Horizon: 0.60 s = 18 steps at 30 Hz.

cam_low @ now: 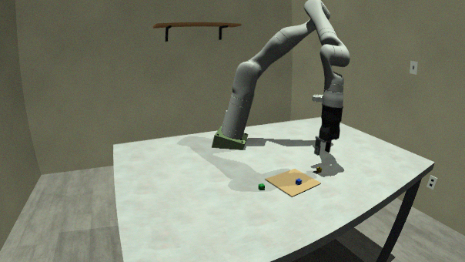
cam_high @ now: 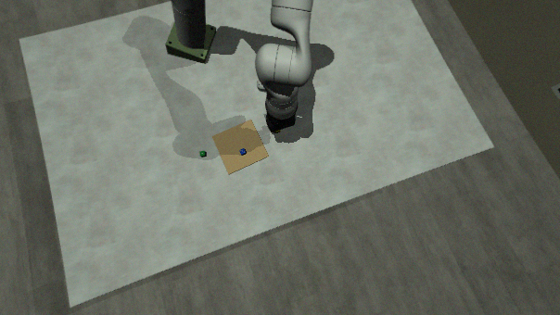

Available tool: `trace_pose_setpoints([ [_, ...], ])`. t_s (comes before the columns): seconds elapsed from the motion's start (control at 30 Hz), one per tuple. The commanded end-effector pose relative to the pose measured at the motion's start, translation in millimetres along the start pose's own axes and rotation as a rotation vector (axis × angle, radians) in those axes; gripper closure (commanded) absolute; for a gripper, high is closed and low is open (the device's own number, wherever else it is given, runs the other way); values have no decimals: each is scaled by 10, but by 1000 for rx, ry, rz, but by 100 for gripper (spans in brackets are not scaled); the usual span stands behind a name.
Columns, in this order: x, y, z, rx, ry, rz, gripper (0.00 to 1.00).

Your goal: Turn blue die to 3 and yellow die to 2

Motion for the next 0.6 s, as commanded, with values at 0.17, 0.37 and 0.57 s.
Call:
trace_pose_setpoints([
  [0.17, -1, 6, 4, -2, 0, 1, 36],
  [0.37, -1, 6, 4, -2, 0, 1, 36],
  [0.57, -1, 6, 4, -2, 0, 1, 36],
])
Point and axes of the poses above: the point where the finger pads meet when closed, its own y axis back along the fingers, its own x axis across the jaws, z = x × y, the point moved 8 cm from there along y, back along the fingers, and after that the axes turned 4 degrees about y, right-handed, at the moved point
